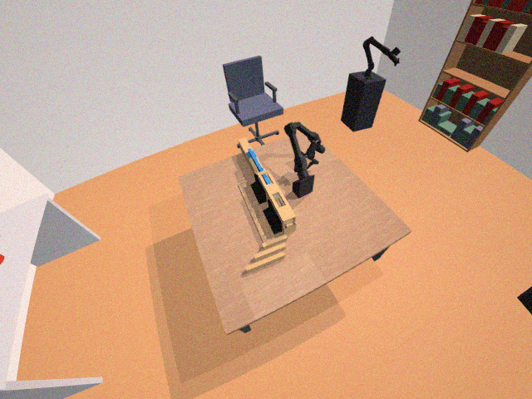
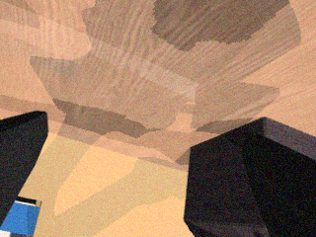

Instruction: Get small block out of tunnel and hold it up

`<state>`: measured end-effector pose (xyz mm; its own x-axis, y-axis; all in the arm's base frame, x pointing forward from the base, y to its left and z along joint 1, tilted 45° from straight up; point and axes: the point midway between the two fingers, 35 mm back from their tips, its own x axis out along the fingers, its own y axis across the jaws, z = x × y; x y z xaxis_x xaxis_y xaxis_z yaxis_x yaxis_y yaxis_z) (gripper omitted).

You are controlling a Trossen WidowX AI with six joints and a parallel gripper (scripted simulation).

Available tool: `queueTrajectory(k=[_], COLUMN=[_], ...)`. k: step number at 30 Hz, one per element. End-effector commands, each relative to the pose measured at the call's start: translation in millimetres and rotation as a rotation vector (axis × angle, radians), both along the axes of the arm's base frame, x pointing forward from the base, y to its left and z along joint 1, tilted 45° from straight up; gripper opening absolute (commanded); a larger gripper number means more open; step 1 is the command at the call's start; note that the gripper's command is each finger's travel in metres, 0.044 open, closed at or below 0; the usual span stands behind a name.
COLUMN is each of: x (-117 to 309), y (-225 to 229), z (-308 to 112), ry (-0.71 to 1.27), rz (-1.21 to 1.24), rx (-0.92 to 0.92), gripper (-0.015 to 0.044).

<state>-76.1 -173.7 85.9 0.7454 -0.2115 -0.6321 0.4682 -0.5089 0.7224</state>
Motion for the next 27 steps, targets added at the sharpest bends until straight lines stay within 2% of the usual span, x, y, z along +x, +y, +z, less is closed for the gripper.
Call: queueTrajectory(k=[1, 2, 16, 27], x=[0, 0, 21, 40], y=[0, 0, -14, -33], z=[0, 0, -16, -10], ry=[0.000, 0.001, 0.130, 0.363], rz=[0.000, 0.002, 0.204, 0.444], rx=[0.000, 0.001, 0.087, 0.002], gripper=[0.0426, 0.0440, 0.0440, 0.0440])
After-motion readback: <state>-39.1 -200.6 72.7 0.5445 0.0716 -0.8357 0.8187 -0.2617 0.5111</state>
